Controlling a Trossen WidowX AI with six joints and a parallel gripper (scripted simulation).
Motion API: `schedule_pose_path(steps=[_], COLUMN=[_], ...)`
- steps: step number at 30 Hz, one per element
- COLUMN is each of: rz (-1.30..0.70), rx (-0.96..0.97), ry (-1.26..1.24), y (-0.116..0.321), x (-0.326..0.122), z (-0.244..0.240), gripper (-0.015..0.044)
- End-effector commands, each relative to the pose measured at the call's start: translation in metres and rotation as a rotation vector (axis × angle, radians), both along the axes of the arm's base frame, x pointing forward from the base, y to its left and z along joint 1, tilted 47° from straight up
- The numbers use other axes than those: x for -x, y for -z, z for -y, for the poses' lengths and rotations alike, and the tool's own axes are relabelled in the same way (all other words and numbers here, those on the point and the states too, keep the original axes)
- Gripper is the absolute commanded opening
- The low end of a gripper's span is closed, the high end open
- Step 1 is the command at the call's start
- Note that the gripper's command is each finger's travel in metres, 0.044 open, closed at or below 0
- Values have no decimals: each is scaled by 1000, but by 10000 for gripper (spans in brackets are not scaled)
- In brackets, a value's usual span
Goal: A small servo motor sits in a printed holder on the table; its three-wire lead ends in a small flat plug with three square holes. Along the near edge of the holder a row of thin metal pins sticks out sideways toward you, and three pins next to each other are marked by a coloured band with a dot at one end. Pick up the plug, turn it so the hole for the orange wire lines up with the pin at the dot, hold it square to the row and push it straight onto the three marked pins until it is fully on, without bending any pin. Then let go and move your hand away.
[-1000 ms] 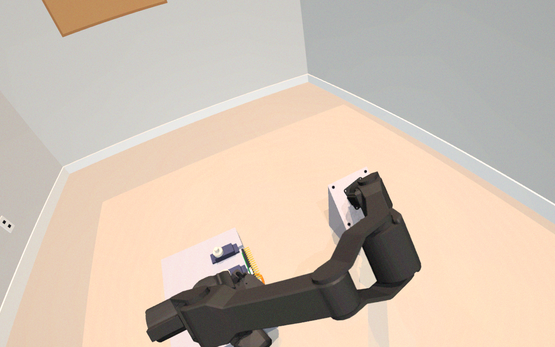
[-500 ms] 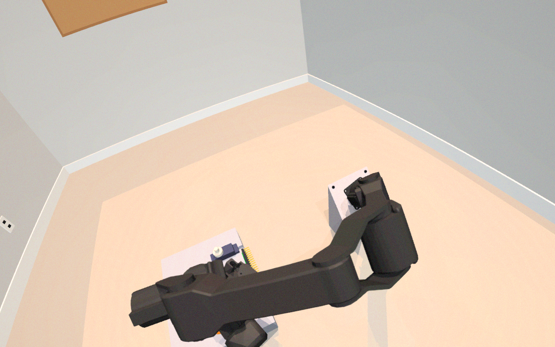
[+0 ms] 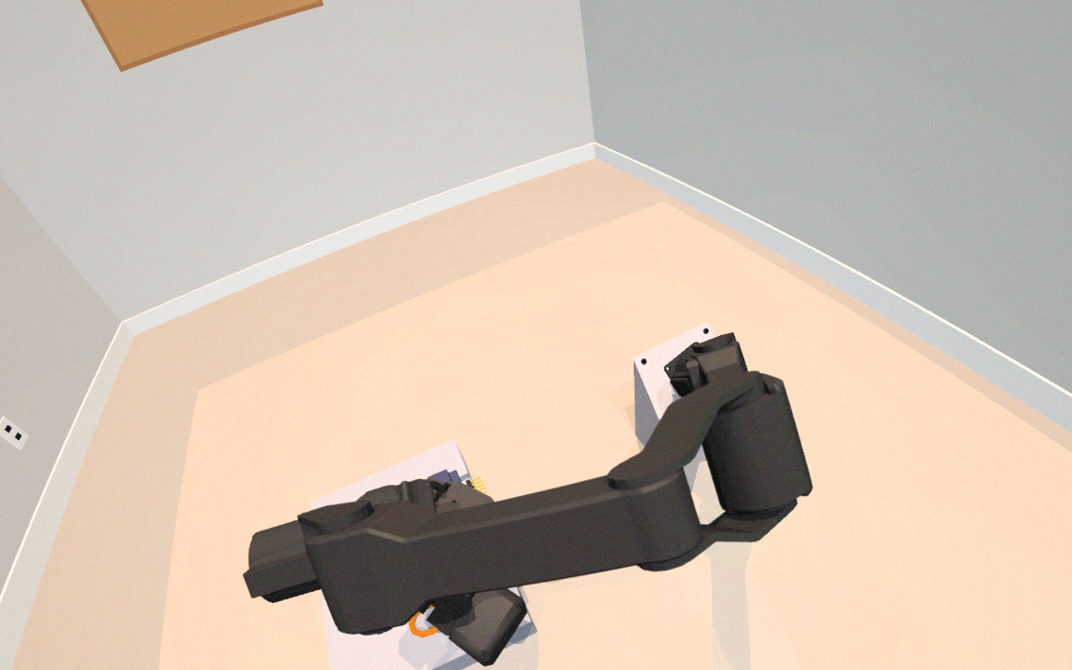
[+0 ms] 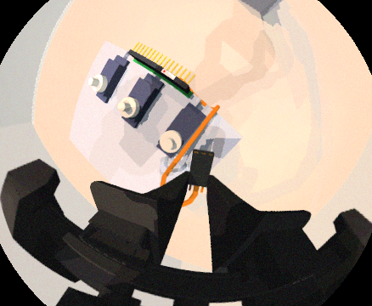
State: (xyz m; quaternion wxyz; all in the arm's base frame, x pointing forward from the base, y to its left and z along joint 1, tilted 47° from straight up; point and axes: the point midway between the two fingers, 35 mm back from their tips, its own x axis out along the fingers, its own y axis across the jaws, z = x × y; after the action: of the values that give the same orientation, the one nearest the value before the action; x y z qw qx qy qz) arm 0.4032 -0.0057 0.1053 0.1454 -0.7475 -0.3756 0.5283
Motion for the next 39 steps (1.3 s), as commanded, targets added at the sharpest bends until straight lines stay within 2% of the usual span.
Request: schedule_pose_path(steps=[1,39], rz=[89,899], rx=[25,213], ry=[-85,-872], y=[5,42], x=[8,71], z=[6,32], gripper=[0,0])
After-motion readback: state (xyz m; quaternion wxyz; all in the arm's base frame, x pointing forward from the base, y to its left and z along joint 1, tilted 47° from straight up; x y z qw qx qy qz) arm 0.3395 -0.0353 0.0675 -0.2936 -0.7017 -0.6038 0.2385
